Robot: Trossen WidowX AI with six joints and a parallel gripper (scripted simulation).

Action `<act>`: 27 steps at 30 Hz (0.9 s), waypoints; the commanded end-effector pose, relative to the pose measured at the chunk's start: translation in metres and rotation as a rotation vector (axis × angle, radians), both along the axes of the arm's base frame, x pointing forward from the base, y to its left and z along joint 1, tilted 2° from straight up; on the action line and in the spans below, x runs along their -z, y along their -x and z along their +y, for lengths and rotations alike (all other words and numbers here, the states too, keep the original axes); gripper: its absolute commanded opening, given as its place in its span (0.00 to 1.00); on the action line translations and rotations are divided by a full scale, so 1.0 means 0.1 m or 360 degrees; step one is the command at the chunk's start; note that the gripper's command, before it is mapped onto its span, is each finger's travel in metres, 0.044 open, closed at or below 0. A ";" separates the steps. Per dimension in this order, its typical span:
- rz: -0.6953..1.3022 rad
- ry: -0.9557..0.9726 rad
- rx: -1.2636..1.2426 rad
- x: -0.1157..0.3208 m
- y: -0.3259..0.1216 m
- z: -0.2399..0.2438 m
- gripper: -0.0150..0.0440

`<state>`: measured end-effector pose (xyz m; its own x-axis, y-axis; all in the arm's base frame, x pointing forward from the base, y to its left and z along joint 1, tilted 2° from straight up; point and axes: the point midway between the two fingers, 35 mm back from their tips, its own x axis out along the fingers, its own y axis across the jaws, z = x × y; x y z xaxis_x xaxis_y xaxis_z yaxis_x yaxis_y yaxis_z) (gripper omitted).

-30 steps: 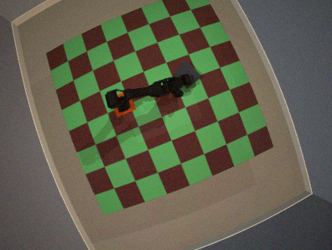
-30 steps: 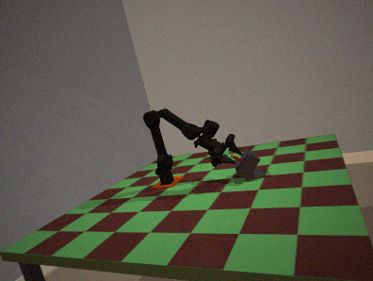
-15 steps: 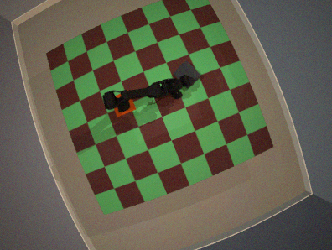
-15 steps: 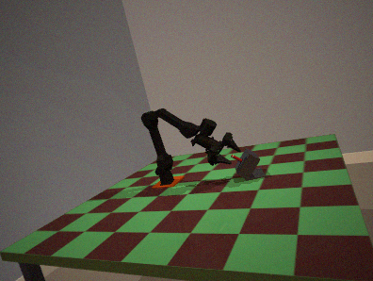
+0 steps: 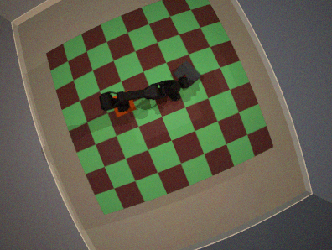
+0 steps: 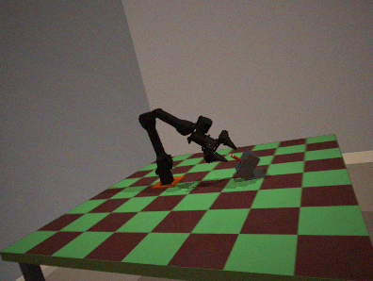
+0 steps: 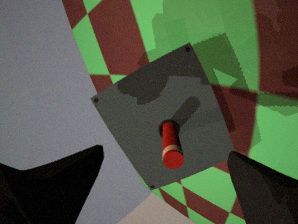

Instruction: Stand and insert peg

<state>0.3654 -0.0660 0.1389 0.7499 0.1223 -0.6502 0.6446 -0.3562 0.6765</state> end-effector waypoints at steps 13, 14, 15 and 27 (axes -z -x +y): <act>-0.0004 0.0002 -0.0003 -0.18 0.18 -0.04 1.00; -0.0004 0.0002 -0.0003 -0.19 0.19 -0.05 1.00; -0.0004 0.0002 -0.0002 -0.20 0.21 -0.05 1.00; 0.0000 0.0002 0.0001 -0.31 0.35 -0.08 1.00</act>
